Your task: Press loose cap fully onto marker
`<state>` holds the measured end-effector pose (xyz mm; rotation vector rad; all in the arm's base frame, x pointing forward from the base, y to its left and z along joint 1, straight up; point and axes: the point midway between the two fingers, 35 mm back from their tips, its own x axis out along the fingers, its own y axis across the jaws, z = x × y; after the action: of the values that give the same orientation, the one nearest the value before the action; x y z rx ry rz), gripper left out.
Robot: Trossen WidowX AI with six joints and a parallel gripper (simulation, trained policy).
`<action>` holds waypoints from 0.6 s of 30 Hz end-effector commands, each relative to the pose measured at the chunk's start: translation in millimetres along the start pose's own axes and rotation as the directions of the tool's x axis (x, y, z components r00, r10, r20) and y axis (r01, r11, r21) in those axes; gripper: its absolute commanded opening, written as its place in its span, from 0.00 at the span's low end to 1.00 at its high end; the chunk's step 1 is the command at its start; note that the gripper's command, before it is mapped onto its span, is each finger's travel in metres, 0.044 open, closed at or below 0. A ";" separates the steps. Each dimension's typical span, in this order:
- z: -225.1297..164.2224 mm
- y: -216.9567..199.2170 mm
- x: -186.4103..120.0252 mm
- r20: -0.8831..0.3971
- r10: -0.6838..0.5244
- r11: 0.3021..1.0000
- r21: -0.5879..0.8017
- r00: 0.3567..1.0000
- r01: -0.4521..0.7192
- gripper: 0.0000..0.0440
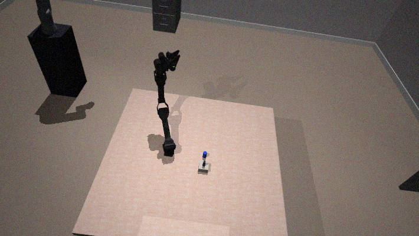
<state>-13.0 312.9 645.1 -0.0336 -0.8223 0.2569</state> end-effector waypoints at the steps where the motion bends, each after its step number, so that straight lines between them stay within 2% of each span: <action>1: -0.8 -16.3 1.9 -0.032 -0.024 1.000 0.014 0.999 0.025 0.76; 18: -11.1 -72.3 -1.6 -0.179 -0.086 0.993 0.067 0.980 0.100 0.75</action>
<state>4.1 255.4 644.8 0.0358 -0.6631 0.2005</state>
